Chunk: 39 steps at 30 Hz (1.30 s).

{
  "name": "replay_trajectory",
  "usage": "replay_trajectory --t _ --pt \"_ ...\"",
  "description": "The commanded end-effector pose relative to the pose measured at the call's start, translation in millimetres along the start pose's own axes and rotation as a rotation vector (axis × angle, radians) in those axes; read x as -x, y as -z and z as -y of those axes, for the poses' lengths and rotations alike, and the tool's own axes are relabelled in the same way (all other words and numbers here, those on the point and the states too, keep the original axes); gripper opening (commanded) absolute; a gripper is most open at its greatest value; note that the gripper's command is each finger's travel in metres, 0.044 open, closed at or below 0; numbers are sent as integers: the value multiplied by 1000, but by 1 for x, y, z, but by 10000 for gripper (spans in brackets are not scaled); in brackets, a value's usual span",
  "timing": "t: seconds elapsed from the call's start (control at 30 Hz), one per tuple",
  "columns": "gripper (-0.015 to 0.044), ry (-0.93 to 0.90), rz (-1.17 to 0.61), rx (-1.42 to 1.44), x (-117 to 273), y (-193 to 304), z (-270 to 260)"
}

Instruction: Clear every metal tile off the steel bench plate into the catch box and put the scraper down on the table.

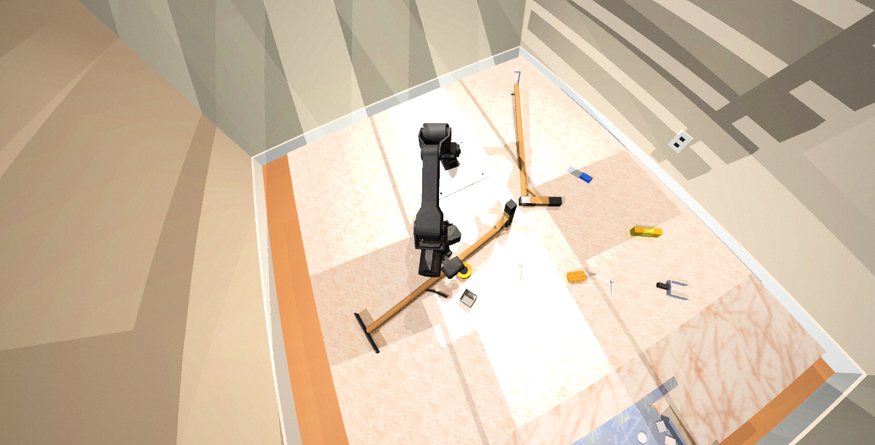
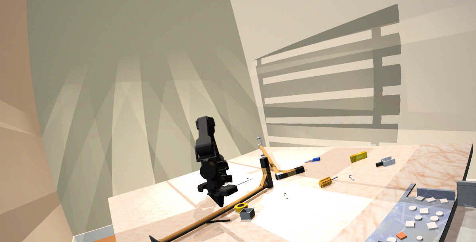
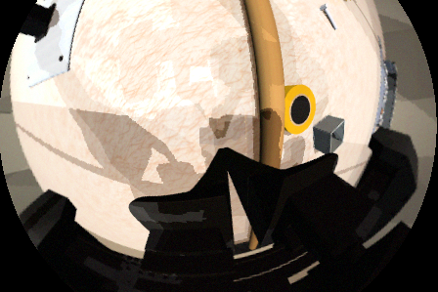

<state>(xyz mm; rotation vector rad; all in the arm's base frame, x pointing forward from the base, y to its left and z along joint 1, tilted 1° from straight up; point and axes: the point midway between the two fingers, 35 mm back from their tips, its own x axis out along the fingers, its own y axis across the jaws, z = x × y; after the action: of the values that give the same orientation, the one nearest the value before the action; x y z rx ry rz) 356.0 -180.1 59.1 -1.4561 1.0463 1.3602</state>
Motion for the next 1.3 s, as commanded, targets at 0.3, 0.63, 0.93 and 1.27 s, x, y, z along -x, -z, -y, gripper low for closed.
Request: replay_trajectory --t 0.3,0.63,0.93,1.27 --pt "0 -2 2 -6 0 2 13" --pt "0 -1 2 -6 0 4 23" --pt "0 0 2 -6 1 4 32" --pt "0 1 2 -6 1 5 42"
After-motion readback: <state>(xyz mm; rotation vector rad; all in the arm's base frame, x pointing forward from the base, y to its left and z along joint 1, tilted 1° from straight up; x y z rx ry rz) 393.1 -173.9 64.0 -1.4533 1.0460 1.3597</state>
